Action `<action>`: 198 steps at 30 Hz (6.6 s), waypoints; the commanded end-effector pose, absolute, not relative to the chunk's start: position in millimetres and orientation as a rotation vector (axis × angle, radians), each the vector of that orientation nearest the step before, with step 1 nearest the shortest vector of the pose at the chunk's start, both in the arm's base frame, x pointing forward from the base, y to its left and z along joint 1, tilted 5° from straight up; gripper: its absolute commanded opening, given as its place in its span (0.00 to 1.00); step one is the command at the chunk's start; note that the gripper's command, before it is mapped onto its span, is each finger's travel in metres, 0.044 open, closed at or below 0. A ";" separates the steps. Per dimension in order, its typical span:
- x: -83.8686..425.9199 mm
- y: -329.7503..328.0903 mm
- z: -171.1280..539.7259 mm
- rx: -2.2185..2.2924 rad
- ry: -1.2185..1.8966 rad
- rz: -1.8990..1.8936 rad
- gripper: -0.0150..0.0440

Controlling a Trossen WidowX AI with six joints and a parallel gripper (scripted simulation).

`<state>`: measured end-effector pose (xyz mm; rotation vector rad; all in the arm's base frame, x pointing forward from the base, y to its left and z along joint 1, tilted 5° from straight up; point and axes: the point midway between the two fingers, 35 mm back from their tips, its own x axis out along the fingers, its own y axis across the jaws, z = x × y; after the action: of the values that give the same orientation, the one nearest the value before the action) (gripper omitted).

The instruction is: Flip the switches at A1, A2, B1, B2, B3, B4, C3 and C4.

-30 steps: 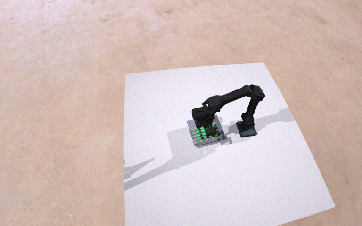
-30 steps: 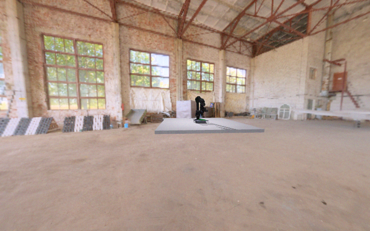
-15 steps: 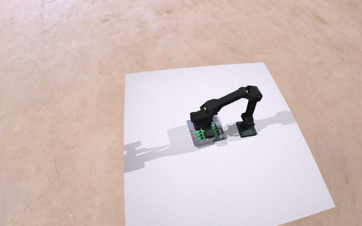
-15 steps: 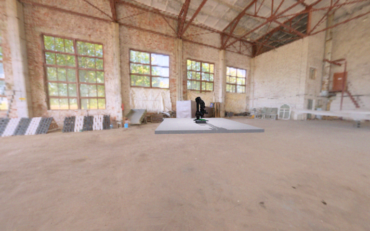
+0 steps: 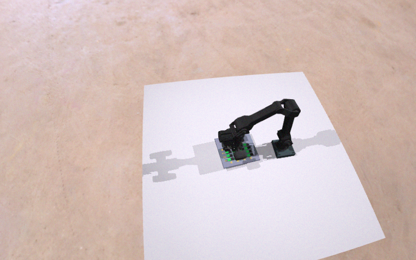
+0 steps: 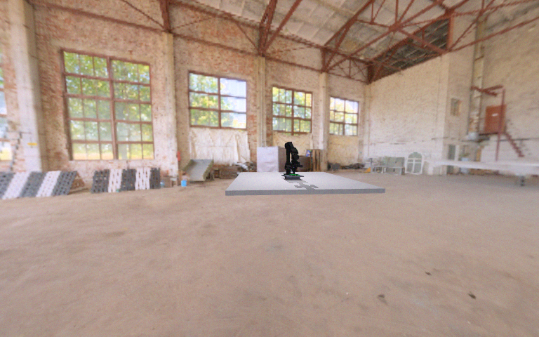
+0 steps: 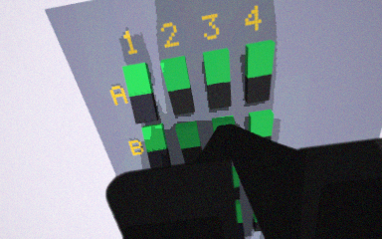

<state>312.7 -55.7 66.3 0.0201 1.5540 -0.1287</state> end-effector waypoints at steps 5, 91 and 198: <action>311.3 -55.7 63.9 0.016 1.559 -0.126 0.25; 306.7 -72.7 124.3 0.013 1.534 -0.126 0.25; 309.3 -79.5 59.5 0.014 1.559 -0.127 0.25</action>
<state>310.4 -79.4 61.2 0.0187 1.5549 -0.1299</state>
